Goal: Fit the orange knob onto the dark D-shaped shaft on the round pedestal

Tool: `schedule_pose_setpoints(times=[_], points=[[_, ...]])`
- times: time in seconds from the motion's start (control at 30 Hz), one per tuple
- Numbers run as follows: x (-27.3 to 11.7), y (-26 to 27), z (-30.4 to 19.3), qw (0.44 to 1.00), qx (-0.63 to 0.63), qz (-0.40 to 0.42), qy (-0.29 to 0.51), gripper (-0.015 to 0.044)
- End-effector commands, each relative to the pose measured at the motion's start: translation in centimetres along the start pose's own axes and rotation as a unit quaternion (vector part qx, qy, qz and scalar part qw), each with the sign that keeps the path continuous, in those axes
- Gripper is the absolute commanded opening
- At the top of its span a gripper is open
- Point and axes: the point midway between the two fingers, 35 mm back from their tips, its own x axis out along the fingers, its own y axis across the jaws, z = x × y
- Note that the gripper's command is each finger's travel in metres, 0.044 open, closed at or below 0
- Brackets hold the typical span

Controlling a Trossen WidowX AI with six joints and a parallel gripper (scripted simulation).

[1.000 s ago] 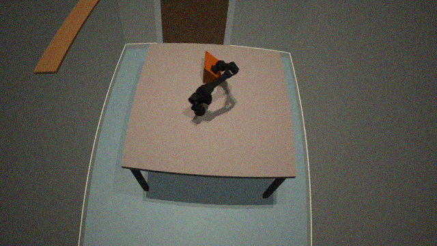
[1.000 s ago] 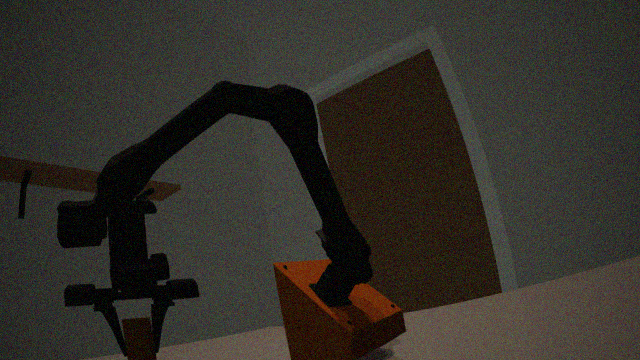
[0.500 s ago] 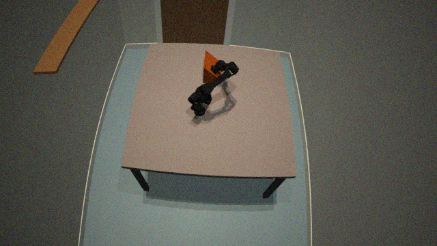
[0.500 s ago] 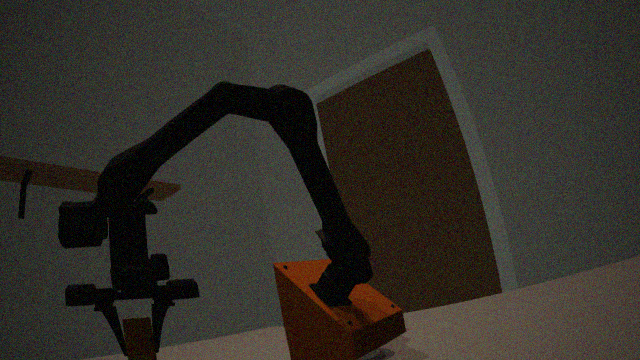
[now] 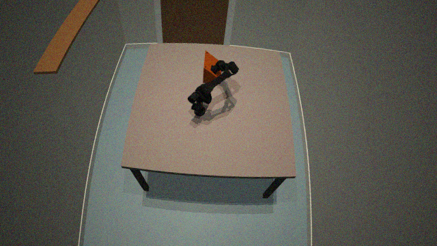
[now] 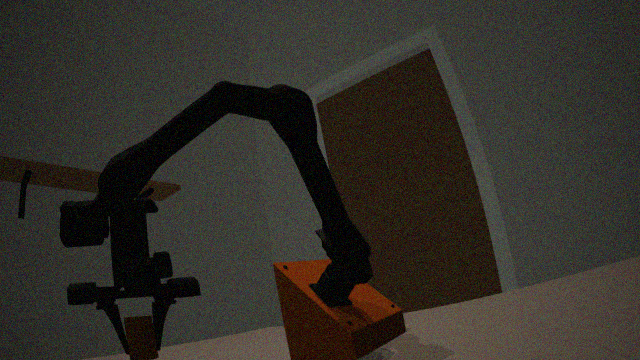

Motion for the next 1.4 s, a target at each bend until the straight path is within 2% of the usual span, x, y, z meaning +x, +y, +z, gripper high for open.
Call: schedule_pose_setpoints(times=[0.0,1.37], points=[[-0.27,-0.30,0.10,1.000,-0.005,-0.004,0.002,0.0000],[0.39,-0.05,-0.15,1.000,-0.005,-0.004,0.002,0.0000]])
